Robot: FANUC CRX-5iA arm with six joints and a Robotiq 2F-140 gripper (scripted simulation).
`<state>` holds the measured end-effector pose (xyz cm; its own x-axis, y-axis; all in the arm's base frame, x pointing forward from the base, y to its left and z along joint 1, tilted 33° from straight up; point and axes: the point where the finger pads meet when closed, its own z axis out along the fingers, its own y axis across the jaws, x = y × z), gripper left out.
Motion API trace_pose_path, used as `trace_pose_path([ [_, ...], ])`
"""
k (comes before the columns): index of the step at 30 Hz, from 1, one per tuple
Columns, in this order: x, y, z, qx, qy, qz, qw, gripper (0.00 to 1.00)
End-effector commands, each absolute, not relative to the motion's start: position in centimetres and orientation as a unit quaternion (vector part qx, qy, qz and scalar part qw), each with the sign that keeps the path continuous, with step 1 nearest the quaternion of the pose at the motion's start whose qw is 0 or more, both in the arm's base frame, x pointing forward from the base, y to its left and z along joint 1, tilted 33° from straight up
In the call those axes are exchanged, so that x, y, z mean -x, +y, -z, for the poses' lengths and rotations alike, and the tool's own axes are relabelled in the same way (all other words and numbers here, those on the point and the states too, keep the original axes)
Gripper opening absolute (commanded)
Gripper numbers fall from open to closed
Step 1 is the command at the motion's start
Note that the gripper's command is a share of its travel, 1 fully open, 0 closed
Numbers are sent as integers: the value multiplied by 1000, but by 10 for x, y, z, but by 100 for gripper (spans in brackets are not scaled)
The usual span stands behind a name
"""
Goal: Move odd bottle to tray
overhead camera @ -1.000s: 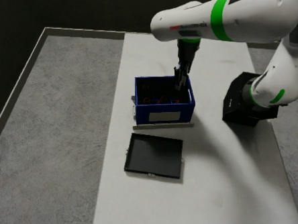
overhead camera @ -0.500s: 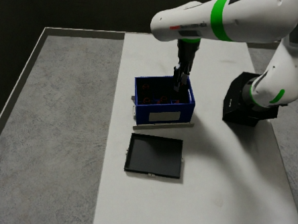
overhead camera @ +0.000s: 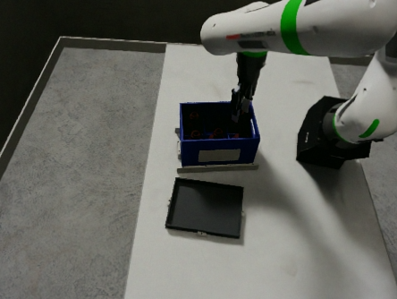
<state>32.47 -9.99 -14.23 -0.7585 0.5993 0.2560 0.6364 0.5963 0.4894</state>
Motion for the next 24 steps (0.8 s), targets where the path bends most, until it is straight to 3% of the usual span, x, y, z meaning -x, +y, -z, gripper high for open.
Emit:
trace_pose_path([
  [1,-325,-101,142,346,-893,286,32,44],
  [24,-324,-105,136,346,-893,286,32,44],
])
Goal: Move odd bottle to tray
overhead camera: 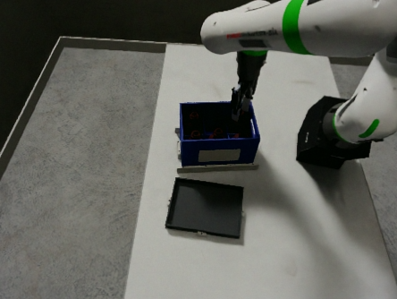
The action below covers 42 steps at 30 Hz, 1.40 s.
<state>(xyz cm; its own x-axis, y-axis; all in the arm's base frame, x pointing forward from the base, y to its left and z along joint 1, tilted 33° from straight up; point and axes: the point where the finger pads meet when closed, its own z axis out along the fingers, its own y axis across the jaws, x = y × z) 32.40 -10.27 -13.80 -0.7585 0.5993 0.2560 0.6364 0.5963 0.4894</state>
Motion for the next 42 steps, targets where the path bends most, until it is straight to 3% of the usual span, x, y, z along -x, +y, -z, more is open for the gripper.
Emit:
trace_pose_path([
  [1,-324,-106,134,346,-893,286,32,44],
  [40,-313,-146,71,346,-893,286,32,44],
  [41,-313,-146,71,346,-893,286,32,10],
  [42,-313,-146,71,346,-893,286,32,10],
])
